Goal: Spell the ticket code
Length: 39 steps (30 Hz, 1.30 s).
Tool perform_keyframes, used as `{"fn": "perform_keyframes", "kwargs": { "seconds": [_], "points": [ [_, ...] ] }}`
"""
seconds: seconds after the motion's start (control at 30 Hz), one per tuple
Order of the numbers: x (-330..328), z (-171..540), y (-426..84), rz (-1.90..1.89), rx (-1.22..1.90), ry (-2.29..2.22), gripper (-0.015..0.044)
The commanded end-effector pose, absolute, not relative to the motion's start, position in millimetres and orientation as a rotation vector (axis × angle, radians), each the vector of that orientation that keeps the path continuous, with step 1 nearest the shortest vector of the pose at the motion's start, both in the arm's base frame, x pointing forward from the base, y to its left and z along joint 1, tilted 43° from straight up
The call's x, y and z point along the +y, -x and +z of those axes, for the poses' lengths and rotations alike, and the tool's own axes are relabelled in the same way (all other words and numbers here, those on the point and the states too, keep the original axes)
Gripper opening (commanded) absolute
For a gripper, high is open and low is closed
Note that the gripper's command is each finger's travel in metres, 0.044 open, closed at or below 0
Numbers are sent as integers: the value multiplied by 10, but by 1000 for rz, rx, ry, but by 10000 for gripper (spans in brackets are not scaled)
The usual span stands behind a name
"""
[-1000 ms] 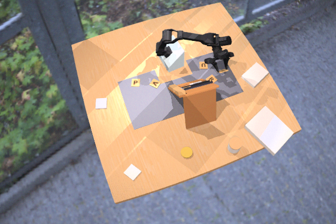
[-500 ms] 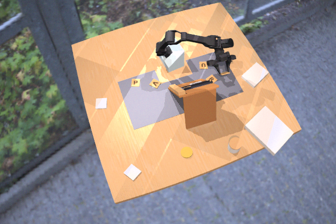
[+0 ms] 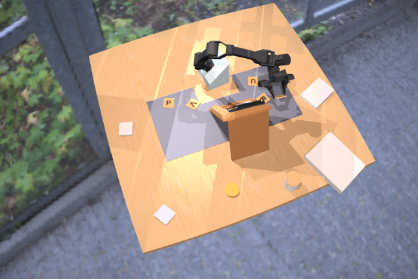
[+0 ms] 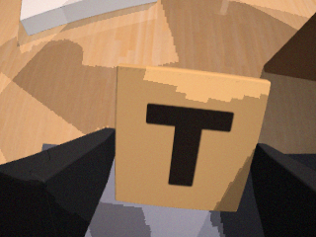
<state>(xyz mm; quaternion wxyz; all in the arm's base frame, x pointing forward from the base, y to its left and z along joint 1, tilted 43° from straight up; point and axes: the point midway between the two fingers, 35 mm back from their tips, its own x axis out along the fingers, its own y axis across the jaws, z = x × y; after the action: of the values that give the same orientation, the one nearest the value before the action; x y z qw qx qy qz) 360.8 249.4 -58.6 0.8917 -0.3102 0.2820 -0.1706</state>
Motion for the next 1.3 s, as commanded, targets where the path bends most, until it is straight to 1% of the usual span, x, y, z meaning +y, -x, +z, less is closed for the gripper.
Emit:
{"fn": "perform_keyframes", "kwargs": {
  "seconds": [0.0, 1.27],
  "points": [
    [2486, -583, -3611, -353, 585, 646, 0],
    [2353, -437, -3596, -354, 585, 648, 0]
  ]
}}
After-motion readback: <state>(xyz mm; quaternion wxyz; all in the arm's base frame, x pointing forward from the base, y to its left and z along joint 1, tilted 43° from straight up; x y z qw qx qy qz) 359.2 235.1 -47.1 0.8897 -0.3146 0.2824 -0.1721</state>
